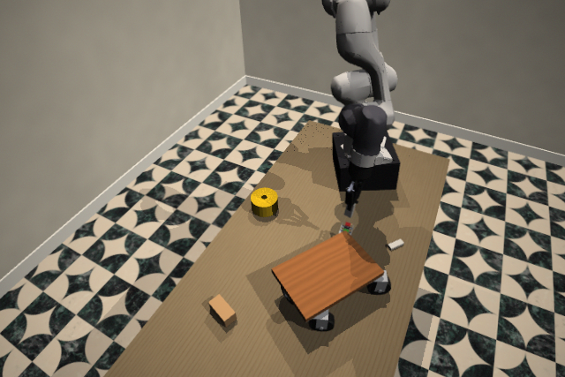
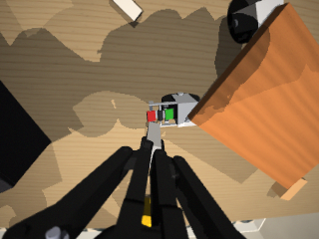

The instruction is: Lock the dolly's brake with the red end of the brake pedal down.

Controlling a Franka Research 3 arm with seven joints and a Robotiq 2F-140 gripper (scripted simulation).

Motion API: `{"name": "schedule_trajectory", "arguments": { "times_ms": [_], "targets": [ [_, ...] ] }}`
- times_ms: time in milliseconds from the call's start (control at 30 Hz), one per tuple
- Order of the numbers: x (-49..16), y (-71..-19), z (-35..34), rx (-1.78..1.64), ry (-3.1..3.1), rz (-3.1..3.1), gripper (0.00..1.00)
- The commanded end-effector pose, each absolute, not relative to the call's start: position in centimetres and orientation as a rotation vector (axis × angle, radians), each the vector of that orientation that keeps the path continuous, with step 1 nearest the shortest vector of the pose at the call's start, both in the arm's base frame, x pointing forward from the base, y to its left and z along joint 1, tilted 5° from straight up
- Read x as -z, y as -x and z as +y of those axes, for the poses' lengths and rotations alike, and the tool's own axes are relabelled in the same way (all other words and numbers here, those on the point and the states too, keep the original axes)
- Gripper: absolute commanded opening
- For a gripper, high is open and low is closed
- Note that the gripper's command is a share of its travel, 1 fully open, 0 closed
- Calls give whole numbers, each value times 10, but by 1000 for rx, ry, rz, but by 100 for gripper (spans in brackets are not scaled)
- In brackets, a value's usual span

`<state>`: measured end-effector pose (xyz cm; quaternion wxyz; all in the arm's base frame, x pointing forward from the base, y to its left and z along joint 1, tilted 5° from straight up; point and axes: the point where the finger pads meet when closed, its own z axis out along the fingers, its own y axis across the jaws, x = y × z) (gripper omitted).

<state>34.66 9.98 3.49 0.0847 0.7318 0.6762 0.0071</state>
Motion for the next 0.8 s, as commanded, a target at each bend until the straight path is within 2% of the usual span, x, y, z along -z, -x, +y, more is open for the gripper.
{"name": "schedule_trajectory", "arguments": {
  "times_ms": [0,767],
  "targets": [
    [-32,-349,103,25,-1993,2302,0],
    [4,-351,100,39,-1936,2373,0]
  ]
}}
